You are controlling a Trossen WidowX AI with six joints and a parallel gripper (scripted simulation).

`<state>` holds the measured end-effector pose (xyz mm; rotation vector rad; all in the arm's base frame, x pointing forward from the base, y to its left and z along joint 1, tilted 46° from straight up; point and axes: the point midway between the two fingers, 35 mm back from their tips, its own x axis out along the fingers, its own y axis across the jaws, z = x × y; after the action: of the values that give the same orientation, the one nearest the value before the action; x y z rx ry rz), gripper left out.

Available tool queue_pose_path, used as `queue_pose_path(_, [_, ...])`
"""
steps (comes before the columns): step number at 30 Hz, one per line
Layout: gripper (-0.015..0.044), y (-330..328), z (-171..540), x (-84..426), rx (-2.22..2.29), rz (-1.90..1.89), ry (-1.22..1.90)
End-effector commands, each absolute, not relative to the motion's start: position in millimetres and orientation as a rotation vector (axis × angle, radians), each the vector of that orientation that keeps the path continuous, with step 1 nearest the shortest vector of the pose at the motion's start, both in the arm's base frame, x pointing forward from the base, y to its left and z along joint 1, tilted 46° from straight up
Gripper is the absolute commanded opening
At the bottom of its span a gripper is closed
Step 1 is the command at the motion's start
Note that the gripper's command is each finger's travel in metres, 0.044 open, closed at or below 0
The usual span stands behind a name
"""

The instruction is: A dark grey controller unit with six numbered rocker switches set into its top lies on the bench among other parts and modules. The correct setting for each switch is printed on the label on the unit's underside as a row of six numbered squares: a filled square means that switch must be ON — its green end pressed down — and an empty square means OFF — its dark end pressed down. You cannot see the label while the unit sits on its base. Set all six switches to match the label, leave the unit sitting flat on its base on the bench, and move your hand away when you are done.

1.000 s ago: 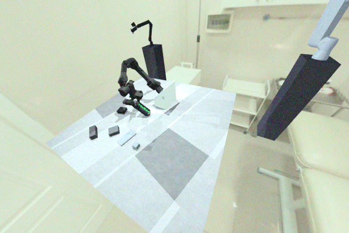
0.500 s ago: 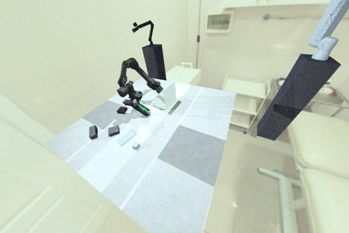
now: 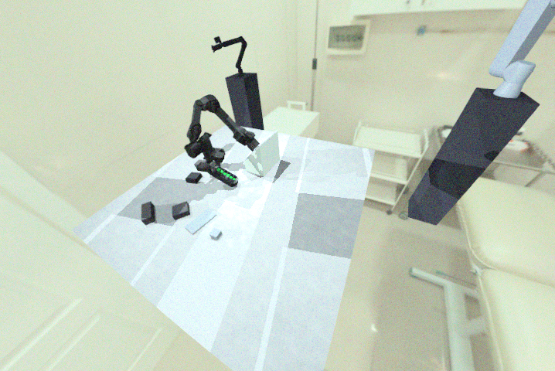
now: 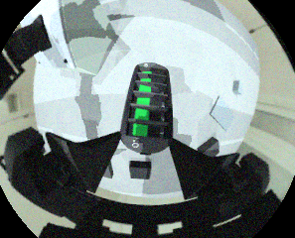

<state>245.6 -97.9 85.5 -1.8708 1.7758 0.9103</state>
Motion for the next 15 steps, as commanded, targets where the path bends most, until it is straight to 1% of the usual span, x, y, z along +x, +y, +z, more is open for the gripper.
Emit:
queue_pose_path(1, [0.0338, -100.9, 84.4, 244.4, -1.874, 0.923, 1.777])
queue_pose_path(15, [0.0338, -111.6, 84.0, 245.5, -1.874, 0.922, 1.778])
